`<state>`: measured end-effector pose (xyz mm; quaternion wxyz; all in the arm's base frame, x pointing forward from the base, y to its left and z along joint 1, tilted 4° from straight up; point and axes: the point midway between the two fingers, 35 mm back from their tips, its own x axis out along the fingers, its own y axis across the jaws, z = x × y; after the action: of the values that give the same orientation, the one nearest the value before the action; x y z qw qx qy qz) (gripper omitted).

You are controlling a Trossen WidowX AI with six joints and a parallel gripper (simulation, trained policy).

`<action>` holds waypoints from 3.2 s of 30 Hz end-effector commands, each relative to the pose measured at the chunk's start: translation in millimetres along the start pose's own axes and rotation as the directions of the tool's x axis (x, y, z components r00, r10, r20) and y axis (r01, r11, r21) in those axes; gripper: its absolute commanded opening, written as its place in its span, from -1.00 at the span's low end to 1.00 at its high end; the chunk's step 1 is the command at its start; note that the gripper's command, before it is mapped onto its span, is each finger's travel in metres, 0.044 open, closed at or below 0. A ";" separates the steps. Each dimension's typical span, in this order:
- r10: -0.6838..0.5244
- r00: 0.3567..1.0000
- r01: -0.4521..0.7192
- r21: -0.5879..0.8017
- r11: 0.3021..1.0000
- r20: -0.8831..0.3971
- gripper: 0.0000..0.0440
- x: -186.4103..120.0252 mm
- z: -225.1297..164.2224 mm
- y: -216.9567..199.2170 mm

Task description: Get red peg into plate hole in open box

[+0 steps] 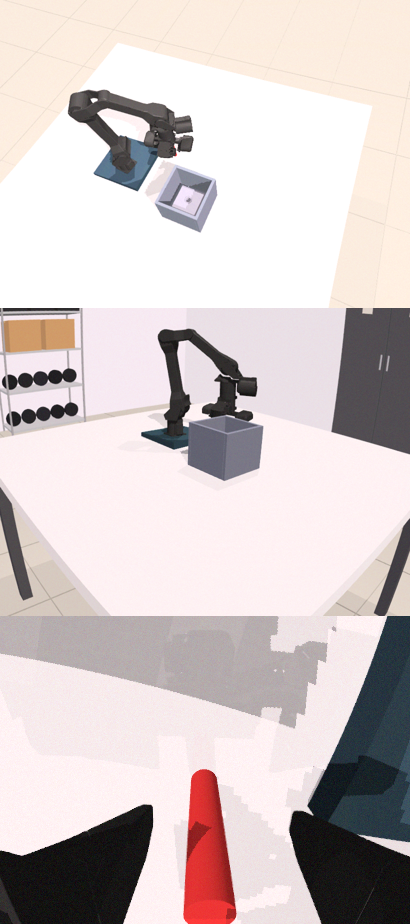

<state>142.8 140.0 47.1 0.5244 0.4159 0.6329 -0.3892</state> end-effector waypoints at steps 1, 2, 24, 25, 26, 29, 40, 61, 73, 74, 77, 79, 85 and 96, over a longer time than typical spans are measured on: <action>0.004 1.000 -0.004 -0.015 1.000 0.007 -0.12 5.3 0.7 4.4; 0.007 1.000 -0.007 -0.020 1.000 0.006 -0.24 5.7 0.5 5.8; 0.194 0.974 -0.201 -0.056 0.978 -0.114 -1.00 -48.5 -18.6 41.2; 0.206 0.971 -0.214 -0.057 0.975 -0.118 -1.00 -53.2 -18.7 42.8; 0.218 0.968 -0.227 -0.059 0.972 -0.121 -1.00 -57.9 -18.7 44.3; 0.256 0.959 -0.265 -0.066 0.962 -0.125 -1.00 -72.4 -17.4 48.8; 0.392 0.916 -0.398 -0.093 0.912 -0.081 -1.00 -131.0 4.3 59.9; 0.435 0.889 -0.435 -0.038 0.900 0.141 -1.00 -190.2 89.6 63.5; 0.348 0.922 -0.357 0.024 0.934 0.170 -1.00 -181.6 131.5 66.2; 0.342 0.924 -0.351 0.029 0.936 0.170 -1.00 -180.6 134.5 66.7; 0.325 0.931 -0.335 0.040 0.941 0.166 -1.00 -177.2 142.9 68.3; 0.314 0.935 -0.325 0.046 0.945 0.163 -1.00 -174.7 148.4 69.4; 0.286 0.946 -0.297 0.059 0.953 0.152 -1.00 -166.3 163.7 73.2; 0.237 0.965 -0.245 0.070 0.967 0.111 -0.98 -135.3 186.6 81.3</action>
<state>293.5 -18.0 160.8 0.5891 0.4937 0.5221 -0.3697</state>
